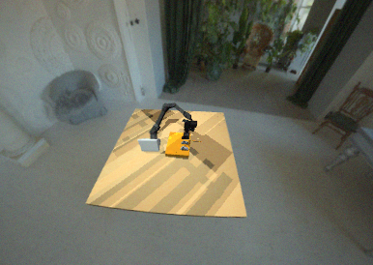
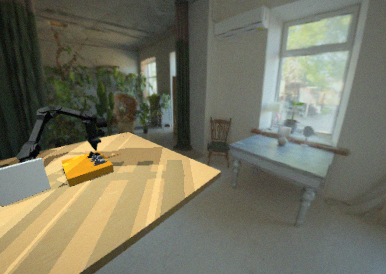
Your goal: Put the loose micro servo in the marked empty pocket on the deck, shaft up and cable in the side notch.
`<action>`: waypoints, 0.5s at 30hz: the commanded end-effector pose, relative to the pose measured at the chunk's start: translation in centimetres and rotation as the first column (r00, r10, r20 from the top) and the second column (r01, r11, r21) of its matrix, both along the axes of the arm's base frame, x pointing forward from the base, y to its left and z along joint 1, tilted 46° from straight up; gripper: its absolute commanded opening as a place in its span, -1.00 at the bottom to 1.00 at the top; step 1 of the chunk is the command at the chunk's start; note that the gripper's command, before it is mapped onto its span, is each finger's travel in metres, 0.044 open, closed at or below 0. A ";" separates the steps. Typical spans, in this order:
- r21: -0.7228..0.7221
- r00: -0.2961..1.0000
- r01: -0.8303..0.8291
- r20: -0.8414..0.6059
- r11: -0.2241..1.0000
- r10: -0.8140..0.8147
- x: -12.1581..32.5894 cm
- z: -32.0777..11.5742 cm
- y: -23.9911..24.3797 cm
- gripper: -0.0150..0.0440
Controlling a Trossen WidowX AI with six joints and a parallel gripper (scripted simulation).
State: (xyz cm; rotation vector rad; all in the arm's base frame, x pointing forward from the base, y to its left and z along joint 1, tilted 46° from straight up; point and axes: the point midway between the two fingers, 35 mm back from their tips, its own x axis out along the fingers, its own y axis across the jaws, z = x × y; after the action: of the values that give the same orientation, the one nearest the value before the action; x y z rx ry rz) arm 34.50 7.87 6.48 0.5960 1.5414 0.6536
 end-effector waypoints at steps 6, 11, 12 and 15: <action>-0.013 1.000 -0.011 -0.011 1.000 0.010 -8.1 4.0 -4.5 0.94; -0.008 1.000 -0.013 -0.013 1.000 0.013 -10.2 4.9 -5.1 1.00; -0.008 1.000 -0.013 -0.013 1.000 0.013 -10.2 4.9 -5.1 1.00; -0.008 1.000 -0.013 -0.013 1.000 0.013 -10.2 4.9 -5.1 1.00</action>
State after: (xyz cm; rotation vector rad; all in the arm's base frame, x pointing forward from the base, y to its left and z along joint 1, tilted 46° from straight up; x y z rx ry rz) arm 24.88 2.75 11.36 0.5906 1.5508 0.6493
